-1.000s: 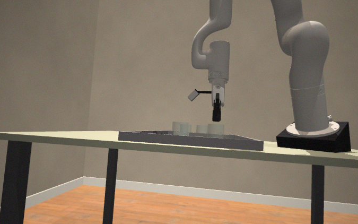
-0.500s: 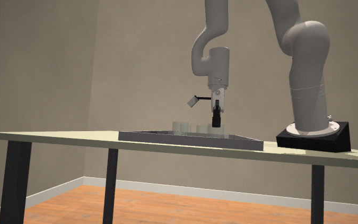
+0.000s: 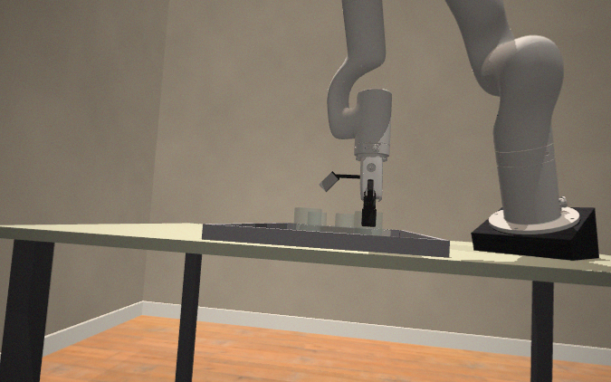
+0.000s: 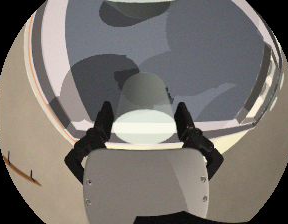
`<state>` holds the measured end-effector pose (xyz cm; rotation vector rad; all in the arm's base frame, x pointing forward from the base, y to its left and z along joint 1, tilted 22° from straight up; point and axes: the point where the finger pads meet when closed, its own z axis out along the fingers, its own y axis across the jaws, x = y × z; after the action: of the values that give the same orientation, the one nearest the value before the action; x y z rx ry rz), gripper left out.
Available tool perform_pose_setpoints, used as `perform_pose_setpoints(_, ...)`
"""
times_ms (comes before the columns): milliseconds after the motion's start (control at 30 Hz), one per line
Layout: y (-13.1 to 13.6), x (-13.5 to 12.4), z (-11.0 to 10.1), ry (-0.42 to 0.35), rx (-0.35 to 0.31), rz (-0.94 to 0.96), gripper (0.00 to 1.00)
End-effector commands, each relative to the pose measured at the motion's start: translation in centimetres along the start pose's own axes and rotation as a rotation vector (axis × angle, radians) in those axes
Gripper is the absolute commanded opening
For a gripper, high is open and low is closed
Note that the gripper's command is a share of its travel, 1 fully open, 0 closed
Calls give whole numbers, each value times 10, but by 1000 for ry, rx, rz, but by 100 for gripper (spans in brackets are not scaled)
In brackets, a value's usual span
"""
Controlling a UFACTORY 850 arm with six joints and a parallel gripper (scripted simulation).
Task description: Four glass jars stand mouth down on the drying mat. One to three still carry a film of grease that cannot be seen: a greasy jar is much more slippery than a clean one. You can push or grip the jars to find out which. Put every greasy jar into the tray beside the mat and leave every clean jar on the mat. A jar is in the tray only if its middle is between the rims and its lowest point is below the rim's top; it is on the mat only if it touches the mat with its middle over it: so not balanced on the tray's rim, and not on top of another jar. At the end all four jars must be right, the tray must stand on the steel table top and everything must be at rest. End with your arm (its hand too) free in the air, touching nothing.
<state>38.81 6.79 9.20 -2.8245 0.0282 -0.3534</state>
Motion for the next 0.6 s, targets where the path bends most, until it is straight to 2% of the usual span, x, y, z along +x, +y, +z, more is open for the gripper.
perform_pose_setpoints(0, 0, 1, 0, 3, 0, 0, 100)
perform_pose_setpoints(33, 0, 1, 0, 3, 0, 0, 93)
perform_pose_setpoints(467, 0, 1, 0, 3, 0, 0, 93)
perform_pose_setpoints(500, 0, 1, 0, 3, 0, 0, 90)
perform_pose_setpoints(567, 0, 1, 0, 3, 0, 0, 90)
